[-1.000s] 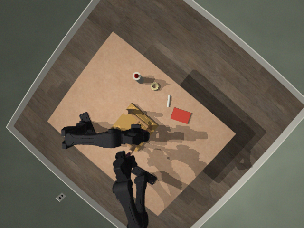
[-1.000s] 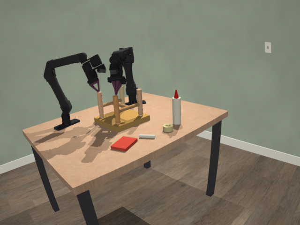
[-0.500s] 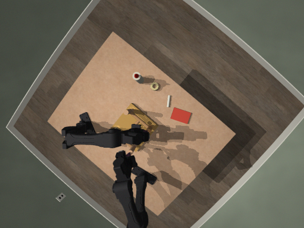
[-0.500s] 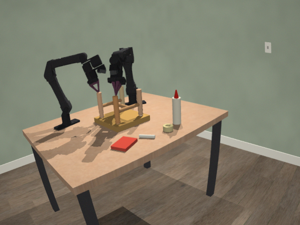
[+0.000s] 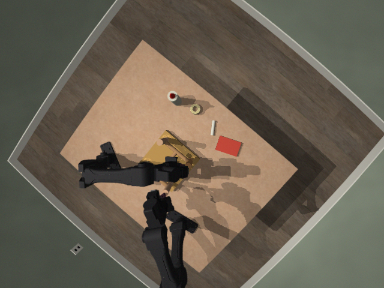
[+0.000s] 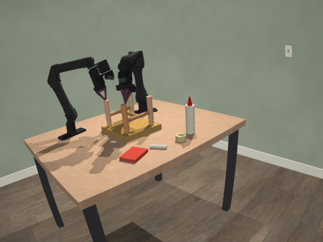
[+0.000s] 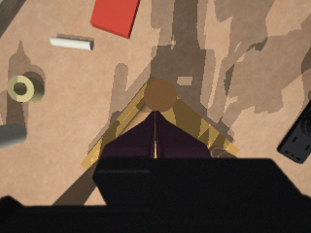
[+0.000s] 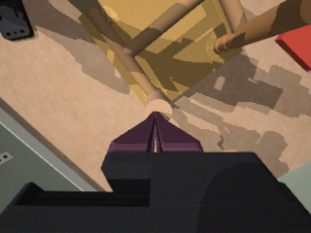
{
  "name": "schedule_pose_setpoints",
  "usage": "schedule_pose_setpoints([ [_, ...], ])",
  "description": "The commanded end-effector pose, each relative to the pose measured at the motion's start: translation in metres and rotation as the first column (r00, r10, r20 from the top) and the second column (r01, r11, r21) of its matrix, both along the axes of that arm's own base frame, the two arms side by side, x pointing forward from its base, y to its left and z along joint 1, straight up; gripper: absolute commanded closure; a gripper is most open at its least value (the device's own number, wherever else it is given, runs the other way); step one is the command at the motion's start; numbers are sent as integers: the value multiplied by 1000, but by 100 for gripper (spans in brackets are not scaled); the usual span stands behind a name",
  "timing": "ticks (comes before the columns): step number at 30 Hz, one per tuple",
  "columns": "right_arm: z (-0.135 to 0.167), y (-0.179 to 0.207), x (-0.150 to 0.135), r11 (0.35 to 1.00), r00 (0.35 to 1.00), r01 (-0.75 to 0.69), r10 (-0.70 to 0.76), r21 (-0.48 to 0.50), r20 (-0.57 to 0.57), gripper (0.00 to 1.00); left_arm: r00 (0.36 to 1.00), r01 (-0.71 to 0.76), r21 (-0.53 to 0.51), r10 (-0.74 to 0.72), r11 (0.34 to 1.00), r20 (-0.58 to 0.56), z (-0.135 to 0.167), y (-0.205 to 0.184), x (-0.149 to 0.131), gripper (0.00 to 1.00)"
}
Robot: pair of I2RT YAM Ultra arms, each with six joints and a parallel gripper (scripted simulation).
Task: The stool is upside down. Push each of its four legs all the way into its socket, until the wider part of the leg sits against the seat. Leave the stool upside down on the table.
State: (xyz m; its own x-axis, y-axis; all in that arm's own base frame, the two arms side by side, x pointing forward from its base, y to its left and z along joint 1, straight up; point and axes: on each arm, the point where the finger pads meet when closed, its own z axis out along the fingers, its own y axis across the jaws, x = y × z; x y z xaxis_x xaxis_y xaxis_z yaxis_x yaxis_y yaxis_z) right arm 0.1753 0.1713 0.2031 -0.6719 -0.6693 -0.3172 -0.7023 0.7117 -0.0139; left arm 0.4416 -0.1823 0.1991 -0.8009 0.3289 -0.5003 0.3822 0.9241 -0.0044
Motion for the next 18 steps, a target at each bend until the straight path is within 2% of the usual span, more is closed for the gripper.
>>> schedule_pose_setpoints([
  [1, -19, -7, -10, 998, 997, -5, 1, -60, -73, 100, 996, 2, 41, 2, 999, -93, -29, 6, -13, 100],
  [7, -26, -12, -15, 996, 994, -8, -2, -93, -109, 100, 990, 4, 62, 5, 998, -142, -52, 8, -19, 100],
  [8, 15, 0, 1, 1000, 1000, -2, 1, 29, 30, 100, 1000, 2, -1, -2, 1000, 16, 8, 1, -2, 100],
  [9, 3, -2, -1, 1000, 1000, -1, 1, -1, 0, 100, 1000, 3, -7, -2, 1000, 30, 15, 1, -1, 100],
  [11, 3, -2, -2, 1000, 1000, -1, 1, -2, -1, 100, 999, 3, -15, -2, 1000, 49, 22, 0, 2, 100],
  [12, -10, -4, -4, 999, 999, -2, 0, -38, -40, 100, 999, 3, -13, -2, 1000, 45, 20, 0, 2, 100],
  [16, -17, -7, -9, 998, 997, -5, 0, -60, -71, 100, 1000, 2, 1, -2, 1000, 11, 8, 1, 0, 100],
  [17, -18, -9, -11, 998, 997, -6, 0, -67, -80, 100, 997, 2, 31, 1, 1000, -72, -23, 5, -11, 100],
  [18, -18, -9, -11, 998, 997, -6, 0, -67, -80, 100, 997, 2, 31, 1, 1000, -72, -23, 5, -11, 100],
])
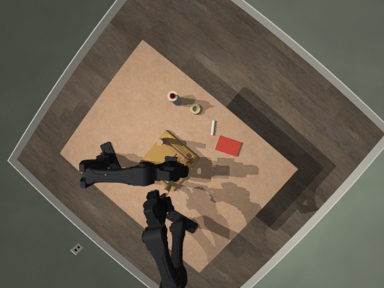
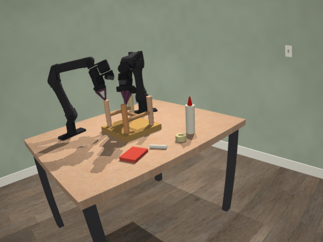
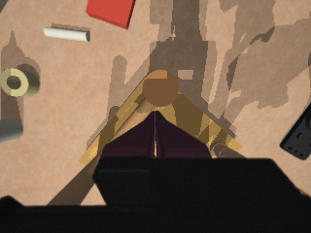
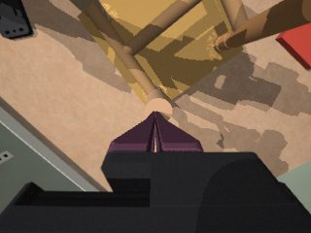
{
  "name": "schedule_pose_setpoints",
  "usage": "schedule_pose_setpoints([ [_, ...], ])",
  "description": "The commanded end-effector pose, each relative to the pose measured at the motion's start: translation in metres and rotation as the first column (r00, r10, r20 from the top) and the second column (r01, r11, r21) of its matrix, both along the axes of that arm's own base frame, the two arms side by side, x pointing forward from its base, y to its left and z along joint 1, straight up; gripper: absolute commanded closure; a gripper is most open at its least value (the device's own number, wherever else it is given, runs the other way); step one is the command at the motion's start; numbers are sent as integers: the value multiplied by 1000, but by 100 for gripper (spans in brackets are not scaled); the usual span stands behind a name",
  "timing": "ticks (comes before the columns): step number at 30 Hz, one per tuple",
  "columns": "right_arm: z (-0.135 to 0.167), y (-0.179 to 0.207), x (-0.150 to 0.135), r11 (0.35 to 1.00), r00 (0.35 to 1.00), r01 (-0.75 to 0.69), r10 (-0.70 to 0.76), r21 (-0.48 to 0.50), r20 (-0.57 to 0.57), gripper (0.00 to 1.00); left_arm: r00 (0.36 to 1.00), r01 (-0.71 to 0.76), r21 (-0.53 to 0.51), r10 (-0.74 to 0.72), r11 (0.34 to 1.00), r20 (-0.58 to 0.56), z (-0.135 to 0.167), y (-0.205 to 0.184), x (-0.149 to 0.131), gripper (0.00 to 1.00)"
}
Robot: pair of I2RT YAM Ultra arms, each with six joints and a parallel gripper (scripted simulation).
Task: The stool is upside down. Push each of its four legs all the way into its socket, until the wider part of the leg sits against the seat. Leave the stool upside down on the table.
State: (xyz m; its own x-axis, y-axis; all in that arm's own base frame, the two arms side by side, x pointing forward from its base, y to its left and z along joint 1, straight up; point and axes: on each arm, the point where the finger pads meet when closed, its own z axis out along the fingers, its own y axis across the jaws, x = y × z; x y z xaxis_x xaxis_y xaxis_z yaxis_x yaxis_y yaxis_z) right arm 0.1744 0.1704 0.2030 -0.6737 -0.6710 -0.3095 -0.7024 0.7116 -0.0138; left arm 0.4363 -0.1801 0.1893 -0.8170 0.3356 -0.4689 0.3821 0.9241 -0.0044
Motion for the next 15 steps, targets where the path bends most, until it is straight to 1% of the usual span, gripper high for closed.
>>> schedule_pose_setpoints([
  [1, -18, -8, -10, 998, 997, -5, 0, -62, -74, 100, 999, 1, 17, 0, 1000, -39, -13, 2, -5, 100],
  [2, -20, -9, -10, 998, 997, -5, -1, -70, -78, 100, 1000, 1, 13, 0, 1000, -28, -19, 1, -2, 100],
  [3, -21, -10, -12, 997, 996, -6, 0, -74, -88, 100, 999, 1, 22, 0, 1000, -50, -24, 3, -6, 100],
  [4, -23, -11, -13, 997, 996, -7, -1, -80, -95, 100, 999, 1, 21, 0, 1000, -46, -31, 2, -5, 100],
  [5, 13, 0, 1, 999, 999, -1, 0, 32, 34, 100, 1000, 3, -5, -3, 1000, 26, 8, 1, -2, 100],
  [6, 8, -3, -2, 1000, 1000, -1, 1, 17, 19, 100, 999, 3, -11, -3, 1000, 41, 13, 0, 1, 100],
  [8, 8, -3, -2, 1000, 1000, -1, 1, 16, 18, 100, 998, 4, -21, -2, 1000, 65, 21, -2, 5, 100],
  [9, 8, -3, -2, 1000, 1000, -1, 1, 16, 18, 100, 999, 3, -12, -3, 1000, 43, 11, -2, 5, 100],
  [11, 8, -3, -2, 1000, 1000, -1, 1, 16, 18, 100, 1000, 3, -6, -3, 1000, 29, 7, -1, 3, 100],
  [12, 8, -3, -2, 1000, 1000, -1, 1, 16, 18, 100, 1000, 3, -6, -3, 1000, 29, 8, -1, 3, 100],
  [13, 8, -3, -2, 1000, 1000, -1, 1, 16, 18, 100, 999, 3, -12, -3, 1000, 41, 21, 1, -1, 100],
  [15, 8, -3, -2, 1000, 1000, -1, 1, 16, 18, 100, 999, 3, -11, -3, 1000, 39, 22, 2, -2, 100],
])
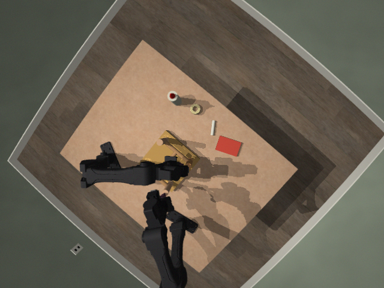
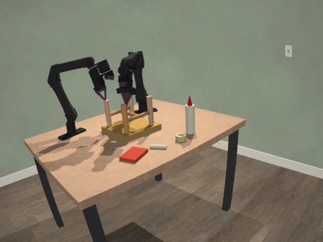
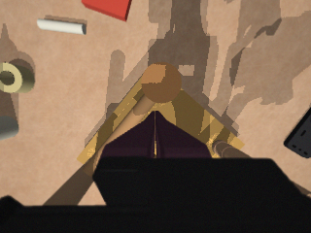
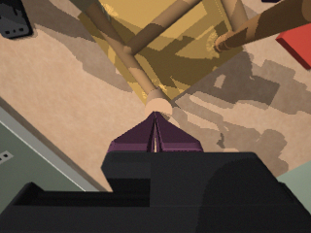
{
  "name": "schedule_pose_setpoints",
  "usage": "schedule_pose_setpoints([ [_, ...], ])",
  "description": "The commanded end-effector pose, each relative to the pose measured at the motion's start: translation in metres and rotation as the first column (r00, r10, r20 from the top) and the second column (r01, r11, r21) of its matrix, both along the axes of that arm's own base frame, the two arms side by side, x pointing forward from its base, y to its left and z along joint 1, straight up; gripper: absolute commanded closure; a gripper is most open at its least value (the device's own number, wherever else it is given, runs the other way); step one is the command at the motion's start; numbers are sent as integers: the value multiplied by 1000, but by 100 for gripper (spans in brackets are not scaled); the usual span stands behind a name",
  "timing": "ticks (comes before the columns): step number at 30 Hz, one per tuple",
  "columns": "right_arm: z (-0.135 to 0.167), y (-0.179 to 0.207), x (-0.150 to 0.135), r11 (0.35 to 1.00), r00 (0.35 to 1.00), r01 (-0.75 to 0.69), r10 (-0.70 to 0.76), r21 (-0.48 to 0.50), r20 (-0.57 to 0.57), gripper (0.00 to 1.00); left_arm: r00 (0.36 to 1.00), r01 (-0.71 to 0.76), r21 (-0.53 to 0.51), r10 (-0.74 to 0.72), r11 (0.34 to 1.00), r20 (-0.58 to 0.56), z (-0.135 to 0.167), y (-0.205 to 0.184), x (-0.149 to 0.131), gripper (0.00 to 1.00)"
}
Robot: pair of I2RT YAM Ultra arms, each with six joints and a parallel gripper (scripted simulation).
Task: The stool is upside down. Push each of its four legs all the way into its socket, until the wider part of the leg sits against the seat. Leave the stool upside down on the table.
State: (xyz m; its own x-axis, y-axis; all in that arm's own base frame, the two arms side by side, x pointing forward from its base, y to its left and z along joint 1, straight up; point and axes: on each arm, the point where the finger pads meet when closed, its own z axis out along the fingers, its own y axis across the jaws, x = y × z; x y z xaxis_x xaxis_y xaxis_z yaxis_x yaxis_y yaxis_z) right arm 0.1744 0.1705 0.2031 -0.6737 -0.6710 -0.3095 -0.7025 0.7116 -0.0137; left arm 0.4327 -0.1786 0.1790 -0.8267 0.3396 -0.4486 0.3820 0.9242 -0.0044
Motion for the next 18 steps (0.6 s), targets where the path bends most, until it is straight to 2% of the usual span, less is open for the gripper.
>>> schedule_pose_setpoints([
  [1, 8, -3, -2, 1000, 1000, -1, 1, 16, 18, 100, 998, 3, -21, -2, 1000, 63, 31, 0, 3, 100],
  [10, 8, -3, -2, 1000, 1000, -1, 1, 16, 18, 100, 998, 2, -18, -1, 1000, 55, 30, 0, 1, 100],
  [12, 8, -3, -2, 1000, 1000, -1, 1, 16, 18, 100, 1000, 1, -9, 0, 1000, 31, 41, 7, -12, 100],
  [17, 8, -3, -2, 1000, 1000, -1, 1, 16, 18, 100, 999, -4, -12, 4, 1000, 37, 62, 12, -20, 100],
  [18, 8, -3, -2, 1000, 1000, -1, 1, 16, 18, 100, 998, -4, -24, 6, 1000, 67, 65, 10, -13, 100],
])
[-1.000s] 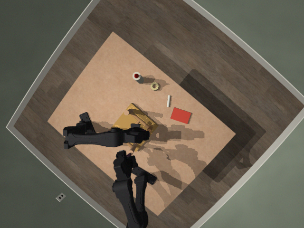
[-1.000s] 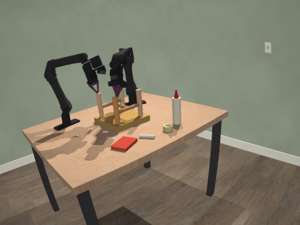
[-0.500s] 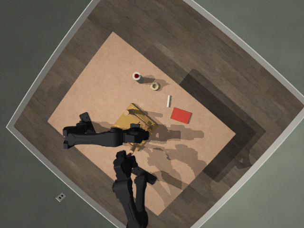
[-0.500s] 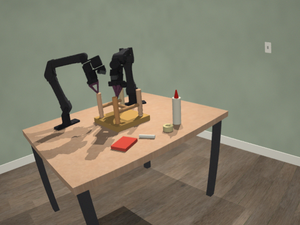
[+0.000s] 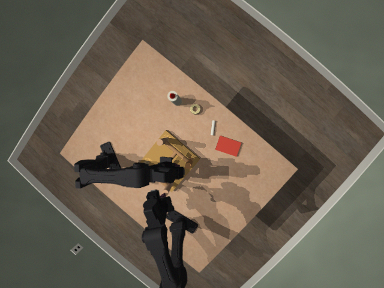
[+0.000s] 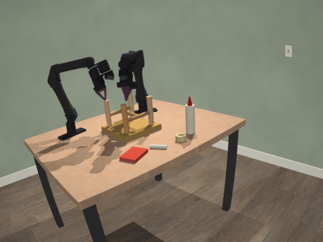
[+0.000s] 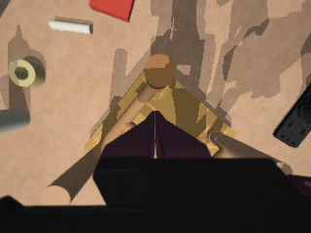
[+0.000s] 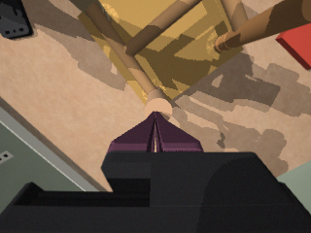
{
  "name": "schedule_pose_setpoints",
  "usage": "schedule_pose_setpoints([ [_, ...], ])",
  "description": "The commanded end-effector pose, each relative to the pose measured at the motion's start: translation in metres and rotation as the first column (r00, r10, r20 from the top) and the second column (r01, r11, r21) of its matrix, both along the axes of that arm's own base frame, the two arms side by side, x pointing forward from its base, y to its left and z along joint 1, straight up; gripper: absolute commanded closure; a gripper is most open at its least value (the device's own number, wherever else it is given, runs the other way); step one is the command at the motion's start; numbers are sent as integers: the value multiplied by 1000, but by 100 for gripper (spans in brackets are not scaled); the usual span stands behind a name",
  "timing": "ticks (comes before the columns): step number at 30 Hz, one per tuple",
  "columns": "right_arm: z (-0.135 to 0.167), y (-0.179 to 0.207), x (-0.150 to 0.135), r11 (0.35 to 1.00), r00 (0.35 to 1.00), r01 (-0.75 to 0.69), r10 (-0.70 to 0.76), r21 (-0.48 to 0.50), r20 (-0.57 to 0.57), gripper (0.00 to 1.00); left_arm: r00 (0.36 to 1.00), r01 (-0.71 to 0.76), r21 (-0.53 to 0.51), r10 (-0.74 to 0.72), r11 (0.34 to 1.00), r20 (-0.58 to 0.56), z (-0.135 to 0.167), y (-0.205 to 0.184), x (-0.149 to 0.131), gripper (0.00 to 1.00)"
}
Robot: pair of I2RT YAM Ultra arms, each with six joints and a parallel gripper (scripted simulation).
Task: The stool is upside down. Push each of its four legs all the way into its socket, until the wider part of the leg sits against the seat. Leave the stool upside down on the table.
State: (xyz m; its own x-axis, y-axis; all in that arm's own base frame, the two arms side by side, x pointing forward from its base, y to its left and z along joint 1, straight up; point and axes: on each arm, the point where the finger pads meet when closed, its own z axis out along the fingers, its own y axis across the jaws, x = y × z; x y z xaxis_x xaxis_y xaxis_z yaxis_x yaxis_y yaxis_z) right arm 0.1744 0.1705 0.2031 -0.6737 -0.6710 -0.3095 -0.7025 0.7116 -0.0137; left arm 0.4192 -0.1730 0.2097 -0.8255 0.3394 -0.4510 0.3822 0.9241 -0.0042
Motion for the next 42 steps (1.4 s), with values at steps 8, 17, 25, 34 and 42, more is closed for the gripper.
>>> schedule_pose_setpoints([
  [8, 8, -3, -2, 1000, 1000, -1, 1, 16, 18, 100, 1000, -10, 8, 10, 1000, -15, 5, 9, -6, 100],
  [17, 8, -3, -2, 1000, 1000, -1, 1, 16, 18, 100, 1000, -11, -9, 11, 1000, 26, 22, 9, -2, 100],
  [25, 19, -4, -5, 1000, 1000, -5, 5, 21, 24, 100, 1000, -11, -9, 11, 1000, 26, 22, 8, -2, 100],
  [34, 29, -1, -5, 1000, 1000, -9, 8, 16, 19, 100, 1000, -11, -9, 11, 1000, 26, 22, 8, -2, 100],
  [42, 50, -15, -14, 1000, 1000, 5, -6, -28, -18, 100, 1000, -11, -9, 11, 1000, 26, 22, 8, -2, 100],
])
